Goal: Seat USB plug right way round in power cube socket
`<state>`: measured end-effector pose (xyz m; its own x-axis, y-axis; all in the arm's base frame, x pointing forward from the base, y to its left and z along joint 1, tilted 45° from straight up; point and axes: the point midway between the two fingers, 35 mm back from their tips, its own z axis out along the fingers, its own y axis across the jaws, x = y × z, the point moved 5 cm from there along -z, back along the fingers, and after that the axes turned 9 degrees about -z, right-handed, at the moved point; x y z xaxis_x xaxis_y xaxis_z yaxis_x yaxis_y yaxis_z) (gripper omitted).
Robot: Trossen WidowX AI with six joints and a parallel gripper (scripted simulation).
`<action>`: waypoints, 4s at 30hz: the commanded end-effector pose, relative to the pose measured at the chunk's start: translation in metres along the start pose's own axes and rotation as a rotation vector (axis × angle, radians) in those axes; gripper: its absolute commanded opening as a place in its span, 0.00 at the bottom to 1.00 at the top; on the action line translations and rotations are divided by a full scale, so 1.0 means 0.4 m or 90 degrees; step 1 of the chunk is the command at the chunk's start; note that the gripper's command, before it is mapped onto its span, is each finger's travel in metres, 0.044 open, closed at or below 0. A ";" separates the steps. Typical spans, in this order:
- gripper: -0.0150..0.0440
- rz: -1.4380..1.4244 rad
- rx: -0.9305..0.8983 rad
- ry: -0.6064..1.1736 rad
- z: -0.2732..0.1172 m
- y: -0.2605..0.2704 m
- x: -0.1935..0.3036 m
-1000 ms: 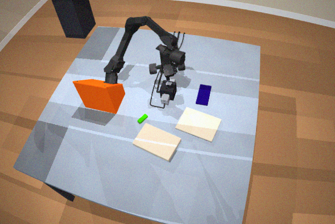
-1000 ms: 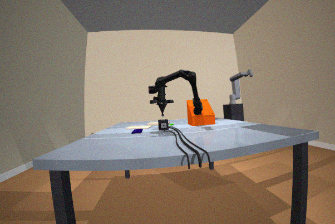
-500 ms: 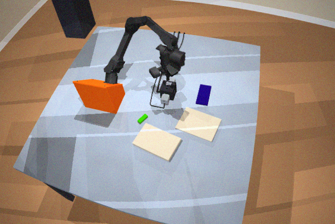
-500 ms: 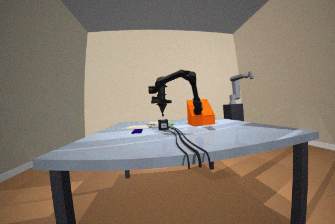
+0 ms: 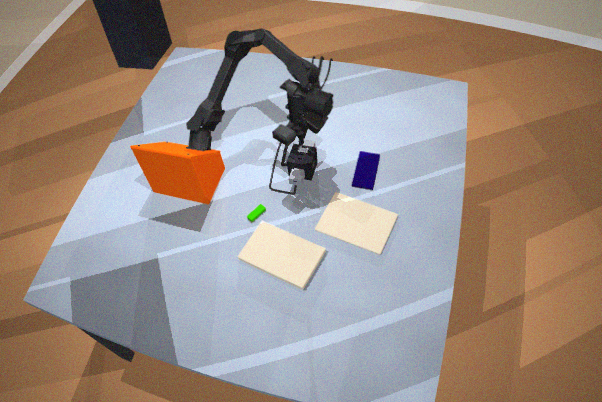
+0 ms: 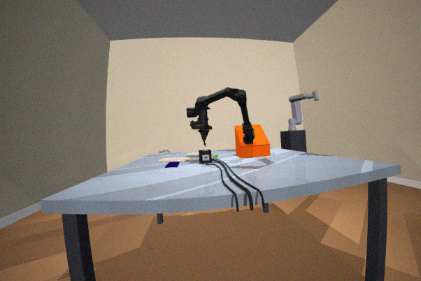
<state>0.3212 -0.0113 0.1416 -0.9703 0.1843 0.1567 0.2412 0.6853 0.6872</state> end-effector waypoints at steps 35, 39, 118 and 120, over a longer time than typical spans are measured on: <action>0.25 -0.635 0.000 0.000 0.001 0.000 0.000; 0.25 -0.702 0.000 0.000 0.001 0.000 0.000; 0.25 -1.242 -0.016 -0.013 0.009 0.001 0.002; 0.25 -1.243 -0.016 -0.014 0.010 0.001 0.002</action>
<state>0.3205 -0.0088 0.1405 0.1331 -0.6898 -0.7117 -0.9909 -0.0781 -0.1097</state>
